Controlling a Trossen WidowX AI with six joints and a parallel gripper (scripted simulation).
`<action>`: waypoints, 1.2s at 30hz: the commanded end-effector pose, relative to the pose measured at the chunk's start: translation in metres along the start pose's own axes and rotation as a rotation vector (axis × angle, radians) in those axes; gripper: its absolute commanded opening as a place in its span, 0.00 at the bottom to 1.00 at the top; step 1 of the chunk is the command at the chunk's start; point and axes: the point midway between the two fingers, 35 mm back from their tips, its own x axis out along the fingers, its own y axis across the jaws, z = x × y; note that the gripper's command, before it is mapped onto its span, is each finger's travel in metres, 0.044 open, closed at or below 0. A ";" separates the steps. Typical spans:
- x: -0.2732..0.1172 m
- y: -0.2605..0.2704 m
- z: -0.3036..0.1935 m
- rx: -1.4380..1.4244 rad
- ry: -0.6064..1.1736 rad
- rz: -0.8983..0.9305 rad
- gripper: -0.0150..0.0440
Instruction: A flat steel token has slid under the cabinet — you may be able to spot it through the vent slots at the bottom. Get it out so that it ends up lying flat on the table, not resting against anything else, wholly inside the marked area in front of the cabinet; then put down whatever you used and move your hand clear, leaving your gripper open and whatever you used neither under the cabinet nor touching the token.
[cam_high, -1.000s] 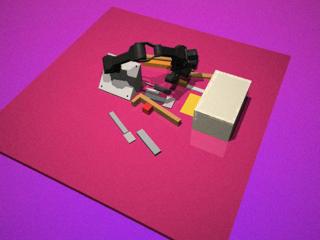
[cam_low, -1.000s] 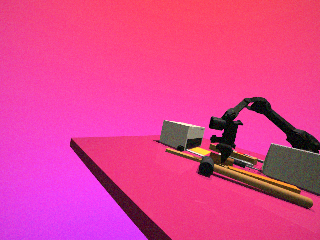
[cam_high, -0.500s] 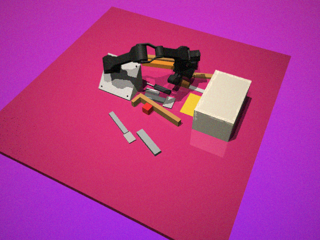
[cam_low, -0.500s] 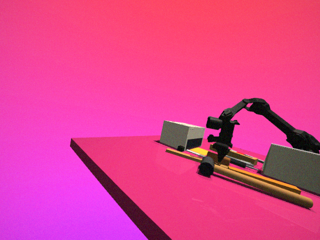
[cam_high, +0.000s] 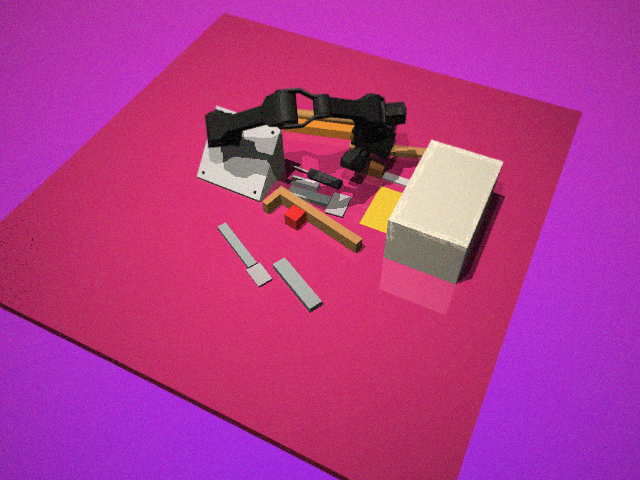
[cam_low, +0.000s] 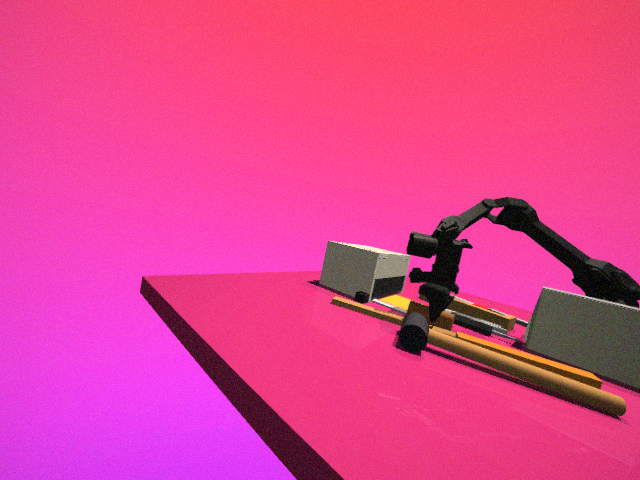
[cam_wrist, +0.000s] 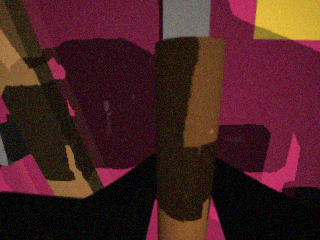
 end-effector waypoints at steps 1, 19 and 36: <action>0.000 0.001 0.006 -0.002 -0.003 0.002 0.25; 0.000 0.002 0.023 -0.001 -0.003 0.002 0.25; -0.001 0.002 0.038 -0.001 -0.004 0.002 0.25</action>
